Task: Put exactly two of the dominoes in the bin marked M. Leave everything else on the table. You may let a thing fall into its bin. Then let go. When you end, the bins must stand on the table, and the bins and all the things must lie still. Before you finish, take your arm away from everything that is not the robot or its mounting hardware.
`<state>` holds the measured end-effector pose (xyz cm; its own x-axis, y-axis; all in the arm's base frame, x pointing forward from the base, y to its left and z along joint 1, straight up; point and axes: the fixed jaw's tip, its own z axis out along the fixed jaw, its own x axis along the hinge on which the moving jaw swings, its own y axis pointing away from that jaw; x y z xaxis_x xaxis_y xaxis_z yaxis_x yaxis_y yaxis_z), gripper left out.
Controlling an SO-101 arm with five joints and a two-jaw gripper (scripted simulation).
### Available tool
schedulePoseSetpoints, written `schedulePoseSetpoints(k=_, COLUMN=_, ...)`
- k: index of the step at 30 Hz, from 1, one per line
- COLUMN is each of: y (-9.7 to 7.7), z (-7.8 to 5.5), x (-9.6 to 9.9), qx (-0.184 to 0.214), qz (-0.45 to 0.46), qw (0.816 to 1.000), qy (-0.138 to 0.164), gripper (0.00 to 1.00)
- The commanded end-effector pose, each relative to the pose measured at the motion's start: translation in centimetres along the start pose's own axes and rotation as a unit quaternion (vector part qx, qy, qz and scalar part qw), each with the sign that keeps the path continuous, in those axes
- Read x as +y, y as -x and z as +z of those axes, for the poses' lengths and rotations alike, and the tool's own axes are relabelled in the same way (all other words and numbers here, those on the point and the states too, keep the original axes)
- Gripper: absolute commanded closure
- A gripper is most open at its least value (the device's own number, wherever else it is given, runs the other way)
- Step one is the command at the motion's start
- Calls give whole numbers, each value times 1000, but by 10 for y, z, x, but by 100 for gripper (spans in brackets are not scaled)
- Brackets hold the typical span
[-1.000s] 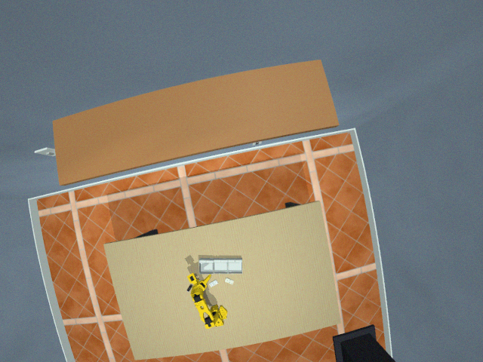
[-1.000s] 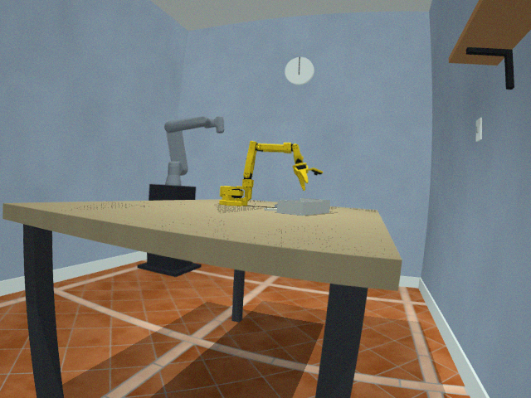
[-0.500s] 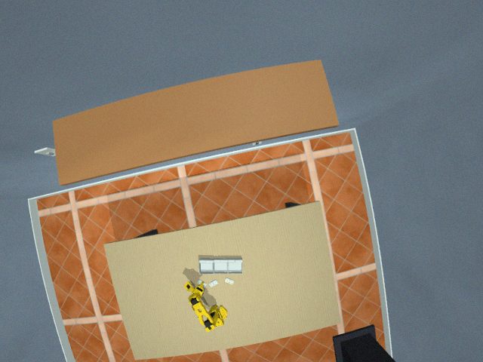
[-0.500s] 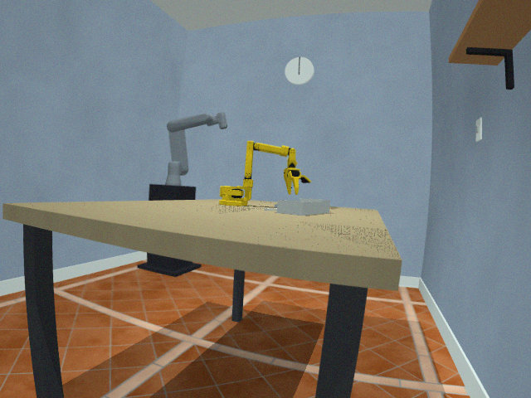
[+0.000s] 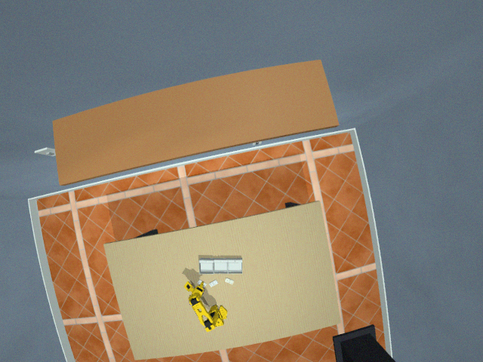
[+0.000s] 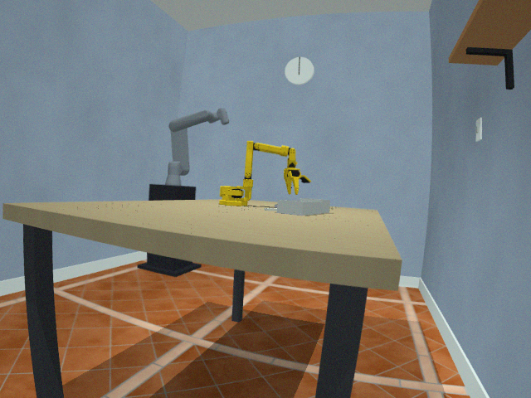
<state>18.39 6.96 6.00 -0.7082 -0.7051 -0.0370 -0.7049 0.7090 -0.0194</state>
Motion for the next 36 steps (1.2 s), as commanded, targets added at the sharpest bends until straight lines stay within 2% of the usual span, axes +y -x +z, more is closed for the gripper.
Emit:
schedulePoseSetpoints(k=1, y=-3, z=-6, x=4, qx=2, qz=-18, qw=1000, qy=2, gripper=71)
schedulePoseSetpoints(k=23, y=-3, z=-5, x=4, qx=2, qz=-18, qw=1000, qy=2, gripper=71)
schedulePoseSetpoints(k=36, y=-2, z=8, x=3, qx=2, qz=-18, qw=1000, qy=2, gripper=71)
